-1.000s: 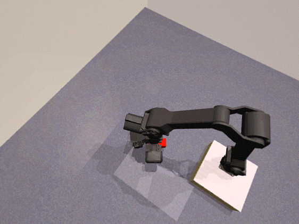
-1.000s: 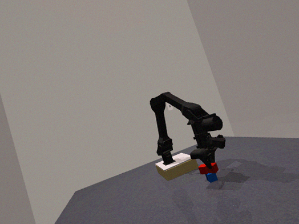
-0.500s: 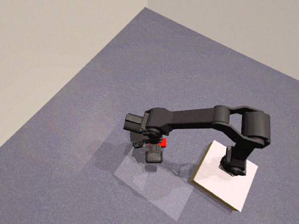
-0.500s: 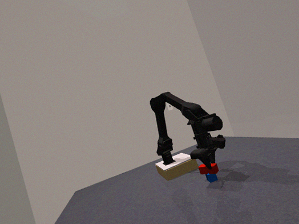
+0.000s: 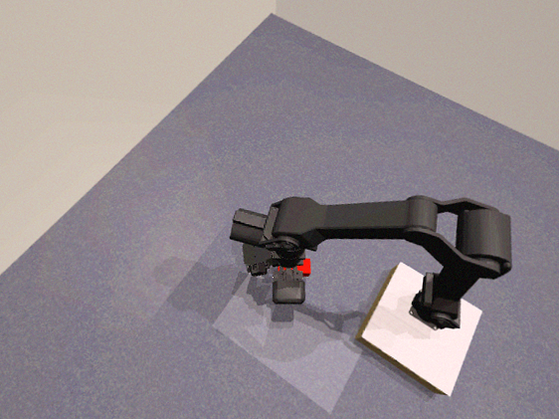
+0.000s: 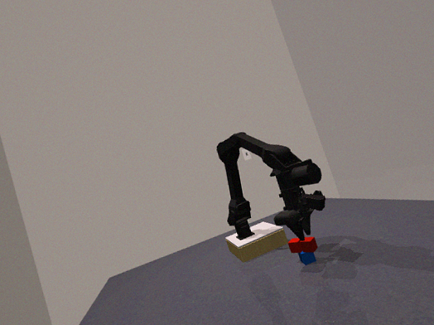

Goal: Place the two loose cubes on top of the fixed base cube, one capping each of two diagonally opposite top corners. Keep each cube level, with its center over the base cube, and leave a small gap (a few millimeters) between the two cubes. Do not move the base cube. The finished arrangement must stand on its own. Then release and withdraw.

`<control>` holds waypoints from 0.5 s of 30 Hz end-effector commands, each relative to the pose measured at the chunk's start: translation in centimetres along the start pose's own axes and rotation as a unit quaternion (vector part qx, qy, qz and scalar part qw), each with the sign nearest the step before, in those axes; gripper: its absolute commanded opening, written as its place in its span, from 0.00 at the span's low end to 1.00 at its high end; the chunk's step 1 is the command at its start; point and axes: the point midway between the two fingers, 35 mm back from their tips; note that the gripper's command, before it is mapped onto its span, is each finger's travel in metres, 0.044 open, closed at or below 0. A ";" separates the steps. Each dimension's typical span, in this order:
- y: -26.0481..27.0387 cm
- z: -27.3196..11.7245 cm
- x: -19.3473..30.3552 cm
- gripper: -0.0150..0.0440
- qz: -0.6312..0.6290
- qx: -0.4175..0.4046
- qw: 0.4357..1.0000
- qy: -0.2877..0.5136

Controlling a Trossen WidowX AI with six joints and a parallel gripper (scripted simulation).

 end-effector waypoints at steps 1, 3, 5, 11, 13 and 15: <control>0.0 -0.8 -0.1 0.60 0.001 0.000 1.000 -0.004; 0.0 -1.1 -0.1 0.60 0.001 0.000 1.000 -0.004; 0.0 -1.4 -0.1 0.60 0.001 0.000 1.000 -0.004; 0.0 -2.2 -0.1 0.60 0.001 0.000 1.000 -0.004; 0.0 -2.5 -0.1 0.60 0.001 0.000 1.000 -0.004; 0.0 -2.7 -0.1 0.60 0.001 0.000 1.000 -0.004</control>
Point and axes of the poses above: the point midway between the two fingers, 35 mm back from their tips, its own z axis out along the fingers, its own y axis across the jaws, x = y × z, and after that the axes turned 8 degrees about z, right-handed
